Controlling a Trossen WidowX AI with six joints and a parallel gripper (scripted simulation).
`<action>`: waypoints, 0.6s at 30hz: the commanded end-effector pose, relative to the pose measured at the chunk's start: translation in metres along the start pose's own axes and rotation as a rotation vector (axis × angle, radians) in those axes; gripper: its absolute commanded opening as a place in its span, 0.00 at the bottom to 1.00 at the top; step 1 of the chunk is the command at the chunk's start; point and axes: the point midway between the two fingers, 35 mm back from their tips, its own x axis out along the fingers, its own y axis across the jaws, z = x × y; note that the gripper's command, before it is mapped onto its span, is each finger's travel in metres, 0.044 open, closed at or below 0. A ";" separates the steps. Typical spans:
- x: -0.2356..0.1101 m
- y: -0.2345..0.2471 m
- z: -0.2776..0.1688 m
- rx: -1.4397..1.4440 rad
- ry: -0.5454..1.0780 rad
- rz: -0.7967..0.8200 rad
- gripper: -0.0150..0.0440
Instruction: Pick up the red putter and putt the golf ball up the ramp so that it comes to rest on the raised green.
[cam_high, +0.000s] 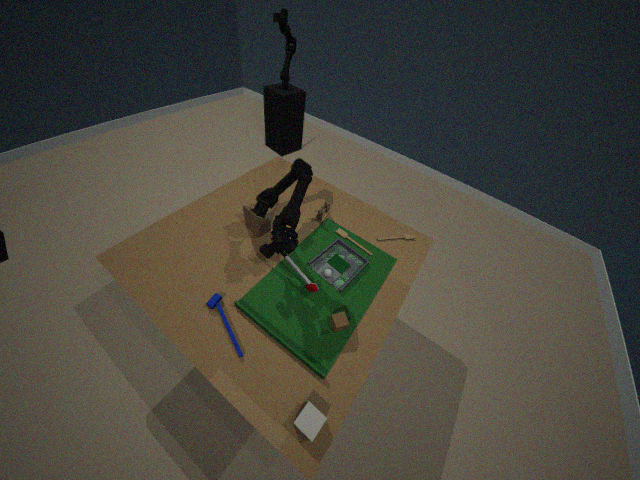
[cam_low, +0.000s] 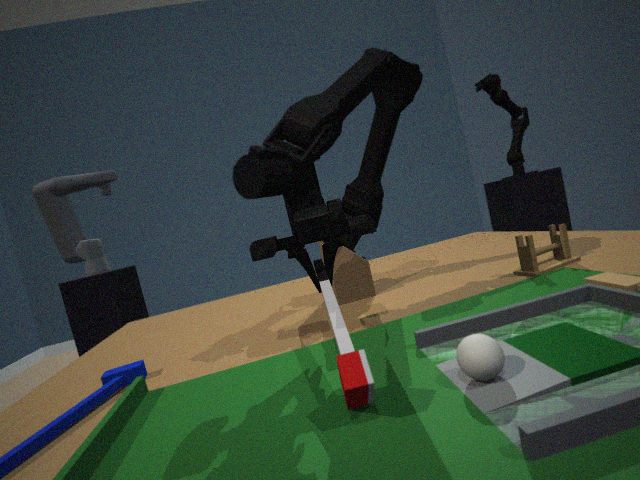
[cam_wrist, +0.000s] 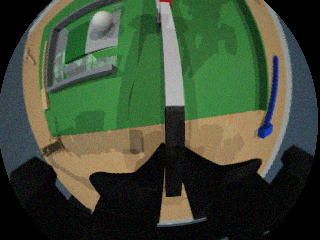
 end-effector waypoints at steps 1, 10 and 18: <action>-0.017 0.001 0.002 -0.001 -0.015 -0.004 0.25; -0.057 0.002 0.000 -0.001 -0.014 -0.004 0.25; -0.049 0.002 0.000 0.006 -0.013 0.000 0.25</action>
